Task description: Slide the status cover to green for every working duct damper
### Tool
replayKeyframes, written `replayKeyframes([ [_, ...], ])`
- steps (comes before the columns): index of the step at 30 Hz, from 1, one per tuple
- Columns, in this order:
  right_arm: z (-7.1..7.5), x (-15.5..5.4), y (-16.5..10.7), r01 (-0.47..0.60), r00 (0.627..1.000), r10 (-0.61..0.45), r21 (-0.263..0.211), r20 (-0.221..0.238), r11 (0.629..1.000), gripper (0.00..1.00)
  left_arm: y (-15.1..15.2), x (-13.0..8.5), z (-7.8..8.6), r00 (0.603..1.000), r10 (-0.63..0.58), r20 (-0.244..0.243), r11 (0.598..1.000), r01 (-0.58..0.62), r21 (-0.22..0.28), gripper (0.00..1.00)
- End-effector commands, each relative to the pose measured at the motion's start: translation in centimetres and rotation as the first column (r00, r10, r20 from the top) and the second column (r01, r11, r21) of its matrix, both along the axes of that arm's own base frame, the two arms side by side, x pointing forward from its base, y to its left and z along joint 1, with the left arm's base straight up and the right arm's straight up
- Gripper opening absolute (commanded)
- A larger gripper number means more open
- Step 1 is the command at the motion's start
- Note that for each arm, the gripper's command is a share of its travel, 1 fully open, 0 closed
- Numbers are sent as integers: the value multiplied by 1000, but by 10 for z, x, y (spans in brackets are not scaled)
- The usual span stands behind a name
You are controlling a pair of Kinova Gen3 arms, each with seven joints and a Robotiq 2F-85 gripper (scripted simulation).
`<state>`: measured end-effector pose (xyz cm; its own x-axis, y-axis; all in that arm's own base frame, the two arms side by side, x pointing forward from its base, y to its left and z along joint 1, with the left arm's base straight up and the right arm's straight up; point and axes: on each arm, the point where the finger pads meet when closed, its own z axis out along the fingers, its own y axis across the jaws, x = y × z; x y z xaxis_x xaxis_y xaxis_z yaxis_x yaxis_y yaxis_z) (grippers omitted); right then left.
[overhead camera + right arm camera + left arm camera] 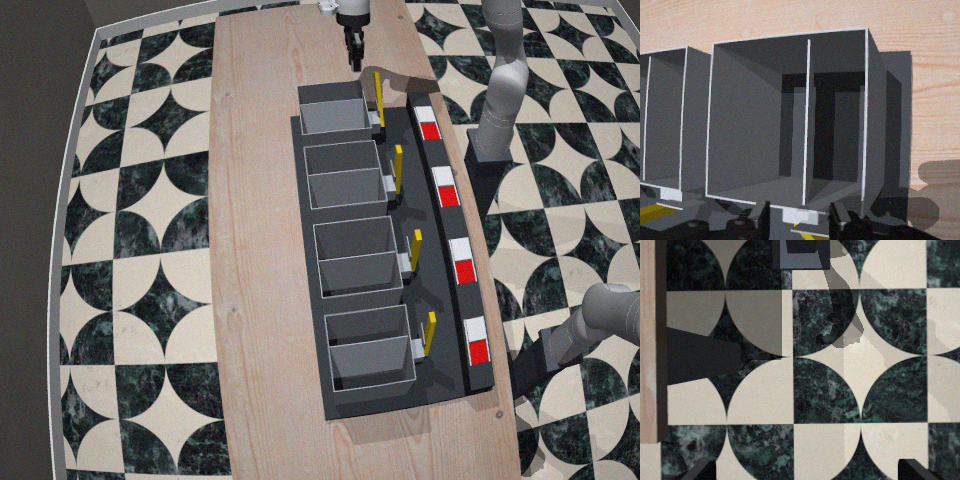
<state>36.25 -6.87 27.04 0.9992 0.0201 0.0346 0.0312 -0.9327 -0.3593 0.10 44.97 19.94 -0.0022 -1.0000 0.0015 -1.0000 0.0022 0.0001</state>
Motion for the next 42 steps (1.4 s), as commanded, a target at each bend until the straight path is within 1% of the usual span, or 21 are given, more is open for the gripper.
replayKeyframes([
  [1,9,19,18,1,1000,-3,-127,-17,992,436,0,0,1,1000,0,0,1000,0,2,1000],
  [4,13,28,28,-2,1000,-3,-189,-27,982,436,0,0,1,1000,0,0,1000,0,2,1000],
  [6,13,28,28,-2,1000,-3,-189,-27,982,436,0,0,1,1000,0,0,1000,0,2,1000],
  [12,22,46,46,1,1000,-8,-289,-21,957,436,0,0,1,1000,0,0,1000,0,2,1000],
  [17,28,55,55,8,1000,-11,-336,-8,942,436,0,0,1,1000,0,0,1000,0,2,1000],
  [21,30,59,59,11,1000,-12,-351,-2,936,436,0,0,1,1000,0,0,1000,0,2,1000],
  [42,31,59,59,11,1000,-13,-353,-1,935,436,0,0,1,1000,0,0,1000,0,2,1000],
])
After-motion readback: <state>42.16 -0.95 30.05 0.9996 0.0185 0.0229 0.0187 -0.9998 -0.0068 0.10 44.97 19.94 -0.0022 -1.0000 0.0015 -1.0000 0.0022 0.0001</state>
